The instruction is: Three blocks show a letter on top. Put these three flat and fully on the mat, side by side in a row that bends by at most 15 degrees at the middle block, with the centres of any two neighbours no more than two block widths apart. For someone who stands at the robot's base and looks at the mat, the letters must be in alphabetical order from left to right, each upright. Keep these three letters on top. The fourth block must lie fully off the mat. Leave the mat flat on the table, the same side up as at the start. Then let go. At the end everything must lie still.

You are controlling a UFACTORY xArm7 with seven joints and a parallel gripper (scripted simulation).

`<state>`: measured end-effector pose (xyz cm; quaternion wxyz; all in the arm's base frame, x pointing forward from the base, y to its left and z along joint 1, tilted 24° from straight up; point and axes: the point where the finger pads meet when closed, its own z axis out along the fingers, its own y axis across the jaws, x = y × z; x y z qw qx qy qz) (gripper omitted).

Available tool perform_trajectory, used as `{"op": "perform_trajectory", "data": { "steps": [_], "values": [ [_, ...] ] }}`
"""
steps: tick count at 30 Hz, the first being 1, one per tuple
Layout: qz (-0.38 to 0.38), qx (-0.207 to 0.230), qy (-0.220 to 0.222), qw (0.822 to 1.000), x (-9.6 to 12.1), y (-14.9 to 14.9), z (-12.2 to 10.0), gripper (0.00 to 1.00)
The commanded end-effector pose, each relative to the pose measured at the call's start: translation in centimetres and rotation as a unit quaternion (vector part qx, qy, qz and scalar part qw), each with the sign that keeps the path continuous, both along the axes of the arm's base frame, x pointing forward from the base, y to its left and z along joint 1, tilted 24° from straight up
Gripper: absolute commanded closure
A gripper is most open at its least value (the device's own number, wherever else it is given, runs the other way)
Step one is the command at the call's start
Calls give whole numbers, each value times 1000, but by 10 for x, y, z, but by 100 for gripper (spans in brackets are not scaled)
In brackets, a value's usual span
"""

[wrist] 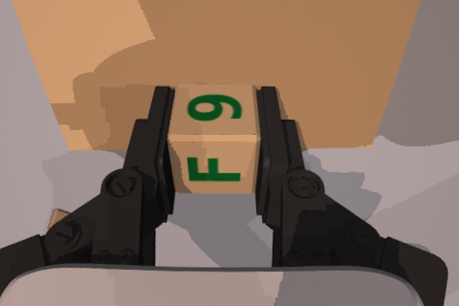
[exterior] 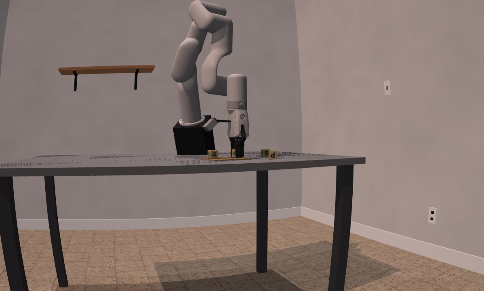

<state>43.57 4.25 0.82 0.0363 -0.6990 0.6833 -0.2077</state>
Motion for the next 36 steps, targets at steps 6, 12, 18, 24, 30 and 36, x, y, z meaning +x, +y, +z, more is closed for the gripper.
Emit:
{"op": "perform_trajectory", "data": {
  "steps": [6,12,18,24,30,36],
  "values": [
    [1,1,-1,1000,1,1,0,73],
    [1,1,-1,1000,1,1,0,73],
    [1,1,-1,1000,1,1,0,73],
    [1,1,-1,1000,1,1,0,73],
    [1,1,-1,1000,1,1,0,73],
    [1,1,-1,1000,1,1,0,69]
  ]
}}
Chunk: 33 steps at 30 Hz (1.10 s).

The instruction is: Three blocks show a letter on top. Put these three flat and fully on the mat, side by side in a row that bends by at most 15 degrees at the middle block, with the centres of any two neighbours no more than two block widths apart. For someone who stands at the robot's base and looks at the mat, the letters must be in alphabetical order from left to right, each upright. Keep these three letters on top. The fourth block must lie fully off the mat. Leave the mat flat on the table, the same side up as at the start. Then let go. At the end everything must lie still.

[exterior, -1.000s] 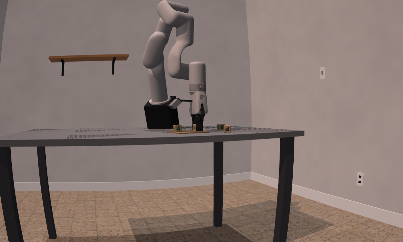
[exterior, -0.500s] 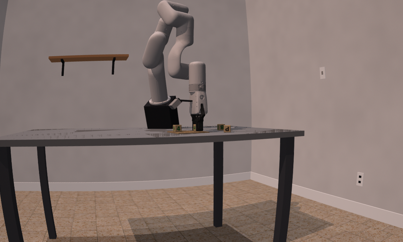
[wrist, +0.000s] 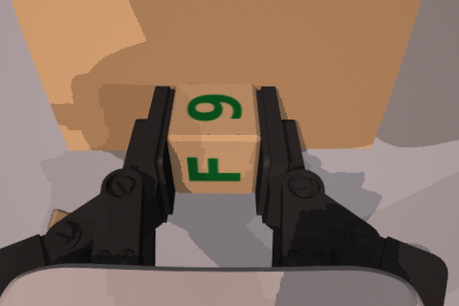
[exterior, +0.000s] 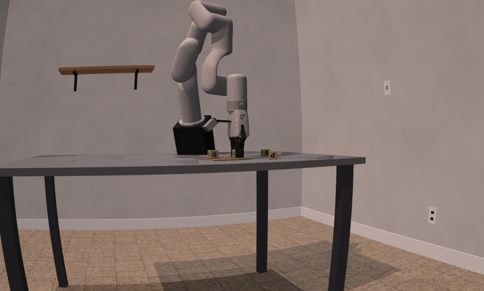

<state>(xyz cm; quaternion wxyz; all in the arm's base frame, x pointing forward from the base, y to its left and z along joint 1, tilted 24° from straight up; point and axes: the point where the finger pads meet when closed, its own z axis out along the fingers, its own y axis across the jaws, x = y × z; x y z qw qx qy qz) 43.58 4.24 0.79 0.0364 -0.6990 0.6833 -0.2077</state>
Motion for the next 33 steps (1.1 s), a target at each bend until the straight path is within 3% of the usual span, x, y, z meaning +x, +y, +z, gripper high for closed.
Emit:
{"op": "perform_trajectory", "data": {
  "steps": [1,4,14,33],
  "values": [
    [0,1,-1,1000,1,1,1,69],
    [0,1,-1,1000,1,1,1,69],
    [0,1,-1,1000,1,1,1,53],
    [0,1,-1,1000,-3,3,9,53]
  ]
}}
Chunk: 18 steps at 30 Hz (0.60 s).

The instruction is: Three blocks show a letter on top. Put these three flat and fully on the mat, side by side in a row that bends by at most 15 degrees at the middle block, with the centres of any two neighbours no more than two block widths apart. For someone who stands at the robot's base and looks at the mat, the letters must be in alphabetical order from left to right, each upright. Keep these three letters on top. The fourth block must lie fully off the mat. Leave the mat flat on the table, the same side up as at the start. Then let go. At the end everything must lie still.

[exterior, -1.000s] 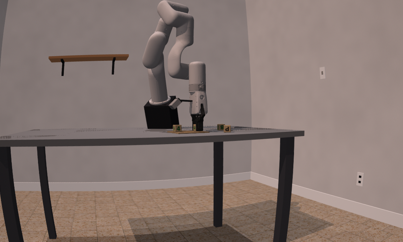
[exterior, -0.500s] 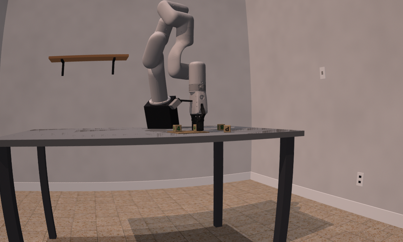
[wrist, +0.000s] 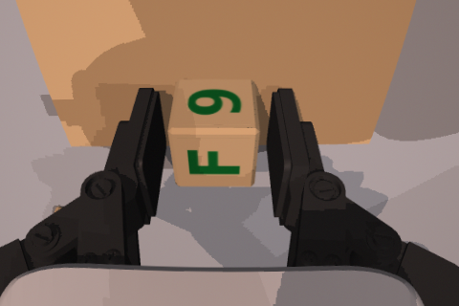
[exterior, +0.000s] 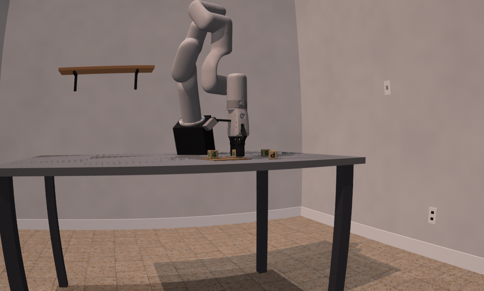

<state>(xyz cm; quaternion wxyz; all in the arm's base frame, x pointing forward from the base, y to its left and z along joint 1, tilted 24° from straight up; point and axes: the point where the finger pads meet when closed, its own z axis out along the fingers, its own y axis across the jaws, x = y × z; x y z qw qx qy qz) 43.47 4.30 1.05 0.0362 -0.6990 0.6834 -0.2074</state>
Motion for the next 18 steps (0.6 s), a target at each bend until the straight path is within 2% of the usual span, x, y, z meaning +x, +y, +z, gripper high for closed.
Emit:
{"op": "perform_trajectory", "data": {
  "steps": [1,5,18],
  "values": [
    [1,0,-1,1000,-2,3,9,53],
    [1,1,-1,1000,-5,5,15,53],
    [1,0,-1,1000,-23,17,64,53]
  ]
}}
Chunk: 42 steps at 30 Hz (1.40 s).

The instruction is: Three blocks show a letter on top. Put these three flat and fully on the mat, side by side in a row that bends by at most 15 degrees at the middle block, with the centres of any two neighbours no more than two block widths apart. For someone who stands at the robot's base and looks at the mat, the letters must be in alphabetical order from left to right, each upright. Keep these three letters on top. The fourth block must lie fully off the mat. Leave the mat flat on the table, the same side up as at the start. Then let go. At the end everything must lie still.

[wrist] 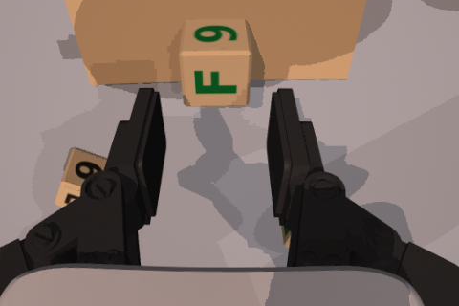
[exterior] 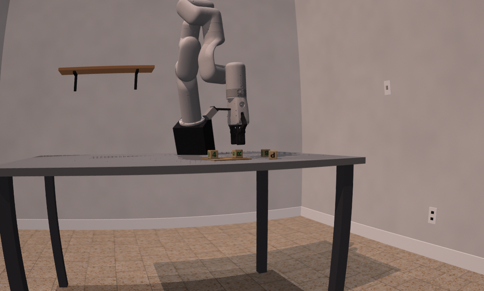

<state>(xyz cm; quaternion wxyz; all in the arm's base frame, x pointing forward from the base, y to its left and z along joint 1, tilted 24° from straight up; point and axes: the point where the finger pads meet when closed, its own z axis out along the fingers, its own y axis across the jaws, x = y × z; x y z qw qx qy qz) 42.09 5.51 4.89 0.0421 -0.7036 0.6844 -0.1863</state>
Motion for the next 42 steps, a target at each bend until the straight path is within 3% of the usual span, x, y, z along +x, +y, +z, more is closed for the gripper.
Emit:
{"op": "perform_trajectory", "data": {
  "steps": [1,13,14,37,42],
  "values": [
    [-4,-18,-13,1000,-9,5,26,53],
    [-4,-18,-13,1000,-15,9,42,53],
    [-4,-18,-13,1000,-15,9,42,0],
    [-3,-19,-13,1000,-15,9,42,0],
    [37,-34,0,999,-13,12,40,0]
  ]
}}
